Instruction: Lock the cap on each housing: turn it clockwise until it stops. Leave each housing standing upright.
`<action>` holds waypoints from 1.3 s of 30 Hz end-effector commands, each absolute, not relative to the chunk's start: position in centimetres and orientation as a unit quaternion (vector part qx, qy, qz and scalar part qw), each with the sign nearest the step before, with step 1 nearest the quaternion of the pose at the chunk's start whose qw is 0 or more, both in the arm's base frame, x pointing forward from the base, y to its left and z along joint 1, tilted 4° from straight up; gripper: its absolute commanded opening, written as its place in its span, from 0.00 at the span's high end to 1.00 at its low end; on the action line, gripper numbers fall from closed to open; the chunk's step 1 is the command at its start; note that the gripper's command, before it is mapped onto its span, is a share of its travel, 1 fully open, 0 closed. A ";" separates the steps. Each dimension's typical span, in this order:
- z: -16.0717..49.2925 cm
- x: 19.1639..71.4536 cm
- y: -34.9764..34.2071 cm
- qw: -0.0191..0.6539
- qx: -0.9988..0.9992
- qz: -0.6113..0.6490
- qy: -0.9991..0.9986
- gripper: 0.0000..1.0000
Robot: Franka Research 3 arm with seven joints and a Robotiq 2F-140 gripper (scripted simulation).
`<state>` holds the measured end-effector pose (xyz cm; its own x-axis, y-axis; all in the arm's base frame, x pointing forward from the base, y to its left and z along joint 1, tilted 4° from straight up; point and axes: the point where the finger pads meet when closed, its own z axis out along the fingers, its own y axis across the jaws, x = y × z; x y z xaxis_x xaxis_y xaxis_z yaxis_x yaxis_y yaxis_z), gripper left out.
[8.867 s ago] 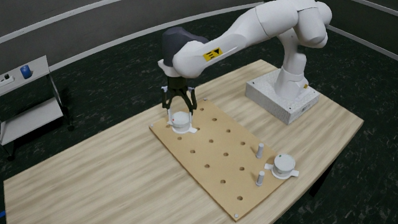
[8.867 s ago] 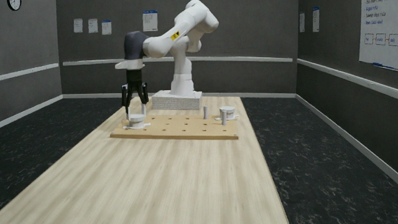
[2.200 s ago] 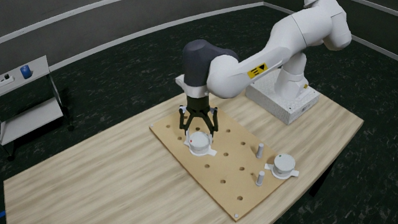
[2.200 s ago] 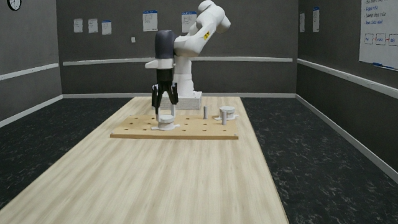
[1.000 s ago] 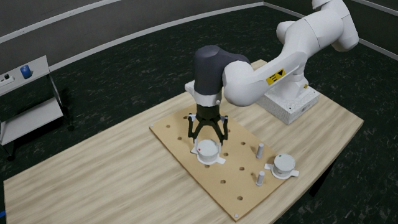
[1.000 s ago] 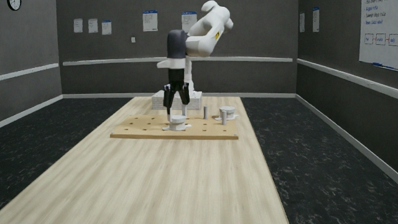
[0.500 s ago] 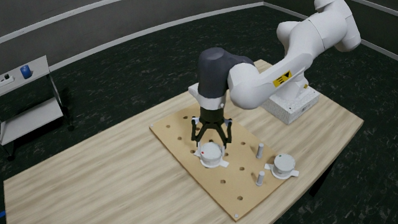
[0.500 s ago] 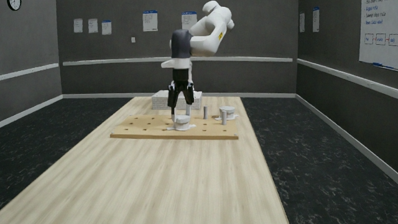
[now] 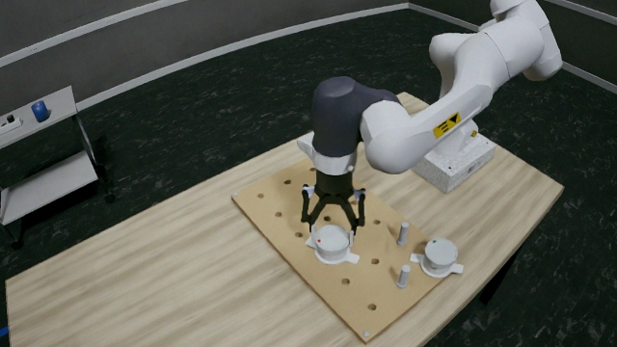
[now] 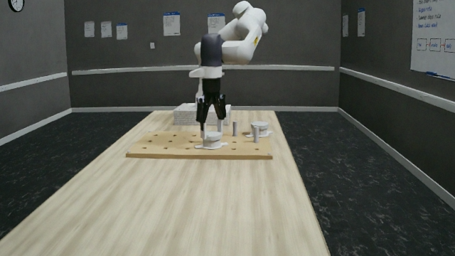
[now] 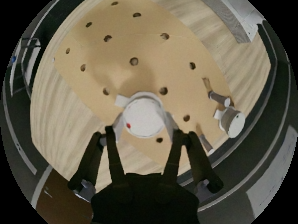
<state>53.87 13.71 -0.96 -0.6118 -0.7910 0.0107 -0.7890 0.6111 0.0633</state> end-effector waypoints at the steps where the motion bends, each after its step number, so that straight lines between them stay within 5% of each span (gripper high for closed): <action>1: -1.0 53.6 14.7 0.020 0.434 -0.030 -0.900 0.90; 39: -0.9 53.3 17.6 0.020 0.434 -0.030 -0.900 0.90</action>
